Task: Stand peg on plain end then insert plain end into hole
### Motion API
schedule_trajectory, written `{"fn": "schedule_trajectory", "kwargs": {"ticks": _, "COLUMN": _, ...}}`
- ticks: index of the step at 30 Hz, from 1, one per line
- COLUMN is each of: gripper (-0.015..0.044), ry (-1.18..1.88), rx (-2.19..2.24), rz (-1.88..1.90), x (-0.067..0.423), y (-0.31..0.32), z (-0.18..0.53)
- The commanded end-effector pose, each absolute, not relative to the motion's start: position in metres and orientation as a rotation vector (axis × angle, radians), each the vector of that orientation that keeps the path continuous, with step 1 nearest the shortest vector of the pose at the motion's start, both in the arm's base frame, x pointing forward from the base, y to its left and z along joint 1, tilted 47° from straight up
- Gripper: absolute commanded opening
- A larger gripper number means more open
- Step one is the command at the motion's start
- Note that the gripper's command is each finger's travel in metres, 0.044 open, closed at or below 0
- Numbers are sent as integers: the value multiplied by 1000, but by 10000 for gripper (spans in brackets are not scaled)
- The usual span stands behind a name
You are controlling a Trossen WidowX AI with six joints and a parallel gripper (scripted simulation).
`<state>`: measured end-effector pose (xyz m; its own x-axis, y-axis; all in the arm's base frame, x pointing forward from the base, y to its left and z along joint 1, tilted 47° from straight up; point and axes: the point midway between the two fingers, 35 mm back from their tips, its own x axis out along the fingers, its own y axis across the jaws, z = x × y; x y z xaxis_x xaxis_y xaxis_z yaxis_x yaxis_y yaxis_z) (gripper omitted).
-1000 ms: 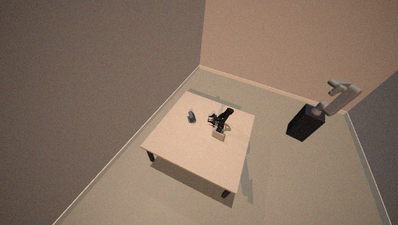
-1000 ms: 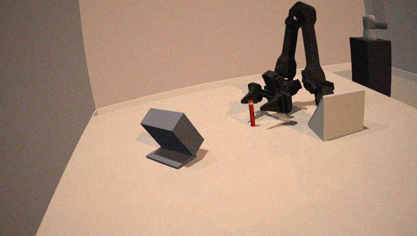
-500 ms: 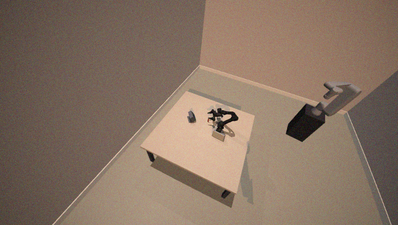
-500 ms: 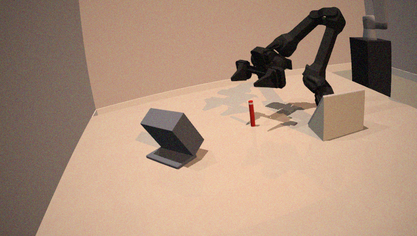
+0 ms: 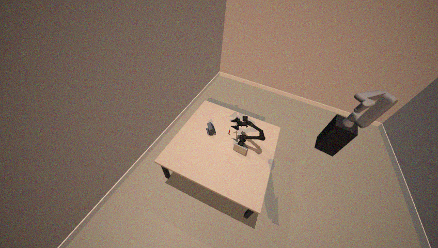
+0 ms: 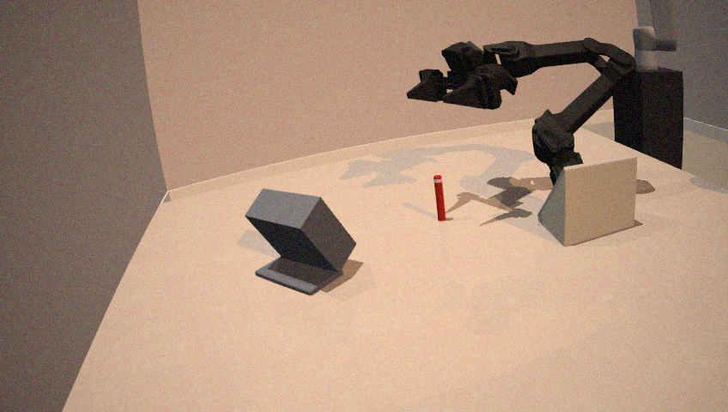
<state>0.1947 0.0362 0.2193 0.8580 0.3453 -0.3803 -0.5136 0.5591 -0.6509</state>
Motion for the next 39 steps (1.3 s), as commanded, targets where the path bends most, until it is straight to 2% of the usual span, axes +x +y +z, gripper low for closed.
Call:
{"fn": "schedule_trajectory", "kwargs": {"ticks": 1, "gripper": 440, "ry": 309, "rx": -773, "rz": 509, "x": 197, "y": 34, "z": 214}}
{"fn": "schedule_trajectory", "kwargs": {"ticks": 22, "gripper": 440, "ry": 980, "rx": -543, "rz": 390, "x": 204, "y": 17, "z": 163}}
{"fn": "schedule_trajectory", "kwargs": {"ticks": 39, "gripper": 440, "ry": 1443, "rx": -674, "rz": 88, "x": 203, "y": -2, "z": 147}}
